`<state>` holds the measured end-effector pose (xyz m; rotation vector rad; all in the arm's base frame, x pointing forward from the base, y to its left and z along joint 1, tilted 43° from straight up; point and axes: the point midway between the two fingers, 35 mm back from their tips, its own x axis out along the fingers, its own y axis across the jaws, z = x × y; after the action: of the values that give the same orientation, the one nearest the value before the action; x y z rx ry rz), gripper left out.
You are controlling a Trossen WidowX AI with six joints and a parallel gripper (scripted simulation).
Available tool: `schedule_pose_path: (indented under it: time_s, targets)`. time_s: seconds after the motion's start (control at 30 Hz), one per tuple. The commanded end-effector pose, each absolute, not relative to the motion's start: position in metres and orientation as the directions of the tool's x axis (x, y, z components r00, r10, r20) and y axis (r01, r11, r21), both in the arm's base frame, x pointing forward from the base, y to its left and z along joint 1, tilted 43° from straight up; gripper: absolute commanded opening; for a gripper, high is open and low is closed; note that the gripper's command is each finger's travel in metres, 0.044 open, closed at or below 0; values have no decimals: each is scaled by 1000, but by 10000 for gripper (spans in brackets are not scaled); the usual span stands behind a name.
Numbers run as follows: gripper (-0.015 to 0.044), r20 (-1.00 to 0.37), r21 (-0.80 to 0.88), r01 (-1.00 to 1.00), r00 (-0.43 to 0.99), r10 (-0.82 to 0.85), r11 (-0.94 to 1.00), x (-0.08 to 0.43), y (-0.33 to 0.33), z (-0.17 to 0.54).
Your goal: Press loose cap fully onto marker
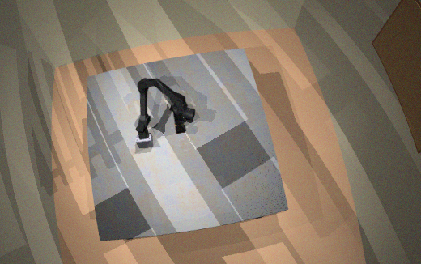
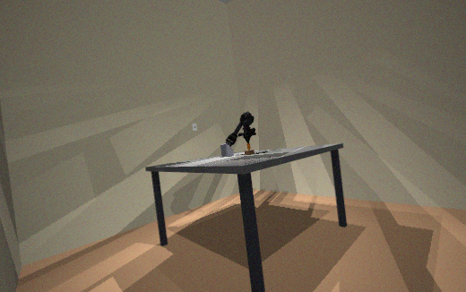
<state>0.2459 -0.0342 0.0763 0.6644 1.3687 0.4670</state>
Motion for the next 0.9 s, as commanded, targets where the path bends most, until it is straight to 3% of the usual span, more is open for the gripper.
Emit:
schedule_pose_path:
  time_s: [0.0,0.2,0.57,0.87]
  targets:
    - [0,-735,675,73,157,660,734,246,-34,76]
    - [0,-735,675,73,157,659,735,246,-36,78]
    - [0,-736,675,77,155,659,734,232,-94,141]
    - [236,-736,675,77,155,659,734,232,-94,141]
